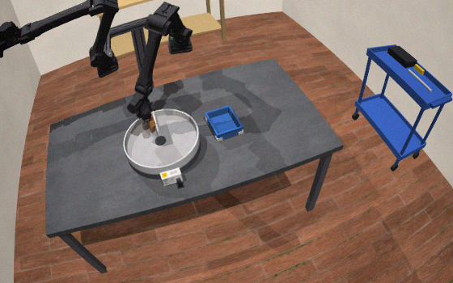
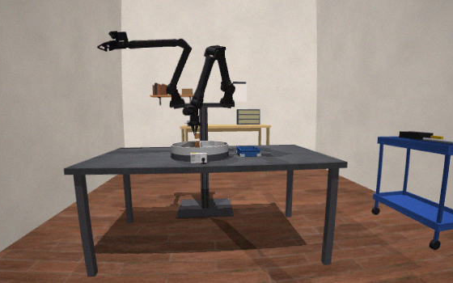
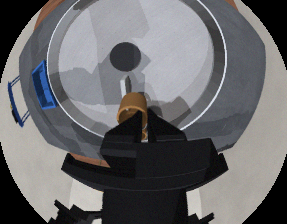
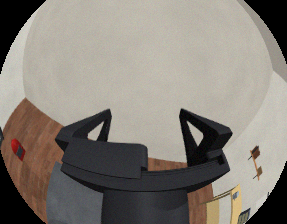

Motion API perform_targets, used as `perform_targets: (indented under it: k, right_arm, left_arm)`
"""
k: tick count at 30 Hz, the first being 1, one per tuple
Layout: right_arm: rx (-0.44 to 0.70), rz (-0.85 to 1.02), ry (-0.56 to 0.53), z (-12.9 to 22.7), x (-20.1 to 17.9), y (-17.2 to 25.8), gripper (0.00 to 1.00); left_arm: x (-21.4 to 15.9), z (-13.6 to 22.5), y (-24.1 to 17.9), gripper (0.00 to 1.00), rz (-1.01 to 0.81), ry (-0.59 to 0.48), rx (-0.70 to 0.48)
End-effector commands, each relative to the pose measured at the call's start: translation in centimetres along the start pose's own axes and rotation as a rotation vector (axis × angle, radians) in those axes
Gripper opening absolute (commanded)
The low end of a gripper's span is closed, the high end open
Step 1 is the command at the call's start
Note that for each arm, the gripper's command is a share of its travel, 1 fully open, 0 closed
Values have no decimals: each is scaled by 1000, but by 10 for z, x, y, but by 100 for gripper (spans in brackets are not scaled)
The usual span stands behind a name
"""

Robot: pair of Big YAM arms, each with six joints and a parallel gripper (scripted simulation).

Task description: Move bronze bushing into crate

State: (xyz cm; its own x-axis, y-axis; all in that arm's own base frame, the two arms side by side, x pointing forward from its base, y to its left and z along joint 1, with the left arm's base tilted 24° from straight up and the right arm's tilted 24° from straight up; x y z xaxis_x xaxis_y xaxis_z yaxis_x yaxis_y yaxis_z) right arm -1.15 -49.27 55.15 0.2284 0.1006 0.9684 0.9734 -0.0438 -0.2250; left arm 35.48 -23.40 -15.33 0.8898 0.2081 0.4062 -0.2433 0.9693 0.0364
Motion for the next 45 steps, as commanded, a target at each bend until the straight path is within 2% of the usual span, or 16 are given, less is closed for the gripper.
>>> perform_targets:
  k: [1, 9, 18, 20, 35, 37, 45]
  right_arm:
    - [-29, -16, -9, 7, 7, -14, 100]
    - [-29, -16, -9, 7, 7, -14, 100]
    - [-29, -16, -9, 7, 7, -14, 100]
    - [-29, -16, -9, 7, 7, -14, 100]
    - [-29, -16, -9, 7, 7, -14, 100]
    - [-29, -16, -9, 7, 7, -14, 100]
    - [-29, -16, -9, 7, 7, -14, 100]
  left_arm:
    - [4, 1, 2, 0, 17, -5, 1]
    - [14, 5, 9, 0, 15, -17, -17]
    - [28, 4, 55, 0, 14, -18, -15]
    - [28, 4, 55, 0, 14, -18, -15]
    - [64, 5, 187, 0, 9, -18, -6]
    - [64, 5, 187, 0, 9, -18, -6]
    - [86, 4, 256, 0, 5, -9, 0]
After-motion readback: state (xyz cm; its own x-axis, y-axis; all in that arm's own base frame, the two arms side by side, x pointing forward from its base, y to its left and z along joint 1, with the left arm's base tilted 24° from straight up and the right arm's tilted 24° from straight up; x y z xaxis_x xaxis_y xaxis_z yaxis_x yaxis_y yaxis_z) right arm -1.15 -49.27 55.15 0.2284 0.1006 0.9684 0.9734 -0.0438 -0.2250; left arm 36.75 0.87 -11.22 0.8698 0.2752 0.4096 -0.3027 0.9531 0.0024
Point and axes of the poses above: on each arm, the point where the finger pads meet when closed, its own z axis back along the fingers, its own y axis across the jaws, x = y × z, the point moved 1 cm from there along z, back along the fingers, and after that the axes turned 12 degrees about z, right-handed, at the moved point
